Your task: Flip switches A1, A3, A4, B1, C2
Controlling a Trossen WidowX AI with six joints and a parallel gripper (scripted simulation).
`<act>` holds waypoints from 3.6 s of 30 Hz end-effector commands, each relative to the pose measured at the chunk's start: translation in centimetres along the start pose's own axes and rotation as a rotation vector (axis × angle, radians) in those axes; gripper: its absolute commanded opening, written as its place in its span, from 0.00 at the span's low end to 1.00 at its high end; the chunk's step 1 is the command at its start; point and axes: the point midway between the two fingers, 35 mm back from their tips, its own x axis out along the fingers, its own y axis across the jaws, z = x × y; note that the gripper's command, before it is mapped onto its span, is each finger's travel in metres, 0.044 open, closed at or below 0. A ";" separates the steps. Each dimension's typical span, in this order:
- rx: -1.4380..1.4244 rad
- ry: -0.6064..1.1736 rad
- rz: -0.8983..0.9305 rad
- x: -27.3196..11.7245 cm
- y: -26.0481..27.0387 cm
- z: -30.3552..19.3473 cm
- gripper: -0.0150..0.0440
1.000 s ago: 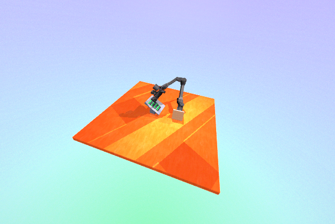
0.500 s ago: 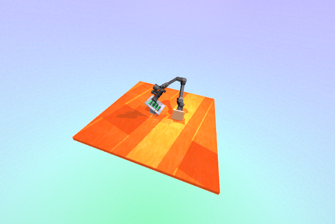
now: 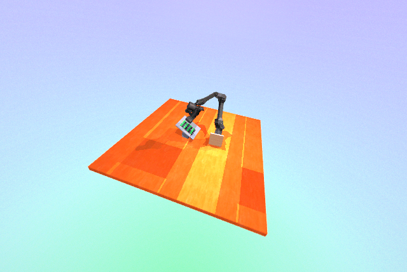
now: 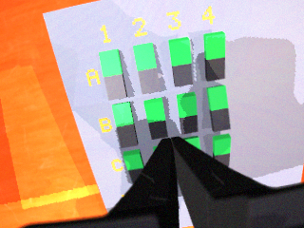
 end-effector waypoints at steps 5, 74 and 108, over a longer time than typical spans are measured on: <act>-0.025 0.003 -0.010 0.3 3.0 -2.5 0.25; -0.024 -0.024 -0.012 6.4 2.9 -2.5 0.25; -0.025 0.005 -0.011 0.1 2.5 -2.9 0.25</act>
